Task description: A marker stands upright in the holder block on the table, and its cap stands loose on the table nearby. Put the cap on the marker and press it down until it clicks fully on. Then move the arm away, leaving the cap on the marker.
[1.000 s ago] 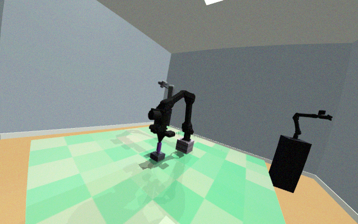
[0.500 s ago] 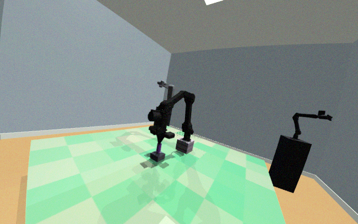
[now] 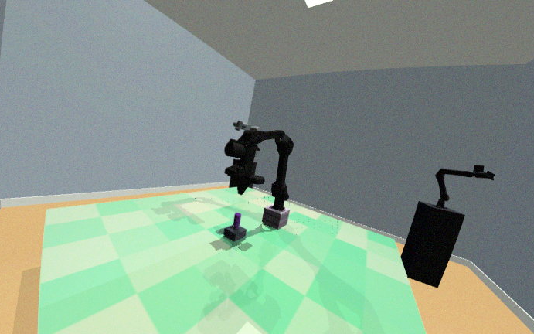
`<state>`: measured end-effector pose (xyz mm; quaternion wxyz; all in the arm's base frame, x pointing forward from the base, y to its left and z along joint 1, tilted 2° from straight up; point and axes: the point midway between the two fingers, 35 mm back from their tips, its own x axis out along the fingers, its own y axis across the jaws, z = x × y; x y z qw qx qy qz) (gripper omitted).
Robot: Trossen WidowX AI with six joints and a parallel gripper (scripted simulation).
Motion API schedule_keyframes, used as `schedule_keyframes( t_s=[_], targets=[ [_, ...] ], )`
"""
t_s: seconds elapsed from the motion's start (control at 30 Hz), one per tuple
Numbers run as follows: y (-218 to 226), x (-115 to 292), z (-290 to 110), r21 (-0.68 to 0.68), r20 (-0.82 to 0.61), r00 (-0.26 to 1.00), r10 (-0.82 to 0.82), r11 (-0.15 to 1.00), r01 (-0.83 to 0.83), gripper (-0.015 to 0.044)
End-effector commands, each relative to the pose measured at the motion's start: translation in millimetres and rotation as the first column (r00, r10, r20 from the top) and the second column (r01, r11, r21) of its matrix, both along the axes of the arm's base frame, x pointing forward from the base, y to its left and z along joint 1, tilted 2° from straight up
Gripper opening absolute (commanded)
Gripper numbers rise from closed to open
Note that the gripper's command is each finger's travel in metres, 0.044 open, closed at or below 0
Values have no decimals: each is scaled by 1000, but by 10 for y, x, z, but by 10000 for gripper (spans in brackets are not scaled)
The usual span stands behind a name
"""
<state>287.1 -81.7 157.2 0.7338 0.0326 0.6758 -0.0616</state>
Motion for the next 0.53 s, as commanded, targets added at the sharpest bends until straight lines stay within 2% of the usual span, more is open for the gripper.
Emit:
schedule_keyframes(
  t_s=[0.0,0.4,0.43,0.5],
  targets=[
    [4,-9,-20,4,-16,1000,-4,1000,4,105],
    [4,-9,-20,4,-16,1000,-4,1000,4,420],
    [4,-9,-20,4,-16,1000,-4,1000,4,440],
    [4,-9,-20,4,-16,1000,-4,1000,4,440]
  ],
)
